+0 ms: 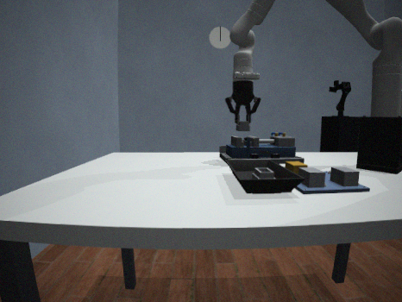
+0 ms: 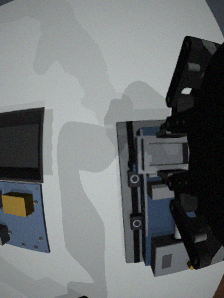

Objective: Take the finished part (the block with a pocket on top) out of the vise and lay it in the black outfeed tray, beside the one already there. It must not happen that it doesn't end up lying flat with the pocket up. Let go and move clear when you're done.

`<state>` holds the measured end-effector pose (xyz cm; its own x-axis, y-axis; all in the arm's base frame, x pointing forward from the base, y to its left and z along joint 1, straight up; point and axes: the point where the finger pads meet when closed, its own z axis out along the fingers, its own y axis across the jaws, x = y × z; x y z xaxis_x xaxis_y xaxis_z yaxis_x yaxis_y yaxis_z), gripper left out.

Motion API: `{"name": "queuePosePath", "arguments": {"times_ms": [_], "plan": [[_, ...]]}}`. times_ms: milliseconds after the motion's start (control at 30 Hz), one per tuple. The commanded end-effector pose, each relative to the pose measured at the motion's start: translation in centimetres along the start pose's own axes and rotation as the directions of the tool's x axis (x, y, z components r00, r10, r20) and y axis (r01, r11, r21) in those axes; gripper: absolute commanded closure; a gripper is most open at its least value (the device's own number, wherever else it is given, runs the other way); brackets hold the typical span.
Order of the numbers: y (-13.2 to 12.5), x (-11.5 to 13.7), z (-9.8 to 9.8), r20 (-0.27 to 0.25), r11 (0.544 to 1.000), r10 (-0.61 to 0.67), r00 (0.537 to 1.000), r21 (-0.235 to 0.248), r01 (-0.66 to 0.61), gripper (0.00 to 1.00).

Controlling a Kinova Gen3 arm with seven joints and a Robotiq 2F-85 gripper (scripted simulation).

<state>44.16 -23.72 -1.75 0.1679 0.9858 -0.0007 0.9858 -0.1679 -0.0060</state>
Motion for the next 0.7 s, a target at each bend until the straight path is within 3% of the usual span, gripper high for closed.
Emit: {"name": "queuePosePath", "arguments": {"times_ms": [0, 133, 200, 667], "plan": [[1.3, 3.1, -0.4, -0.003, 1.000, -0.028, 1.000, -0.008, 0.028, 1.00], [2.0, 6.4, -0.4, -0.002, 1.000, -0.022, 1.000, -0.008, 0.021, 1.00], [2.0, 6.4, -0.4, -0.002, 1.000, -0.022, 1.000, -0.008, 0.021, 1.00], [2.9, 18.1, -0.5, -0.002, 1.000, 0.003, 1.000, -0.008, -0.003, 1.00]]}}
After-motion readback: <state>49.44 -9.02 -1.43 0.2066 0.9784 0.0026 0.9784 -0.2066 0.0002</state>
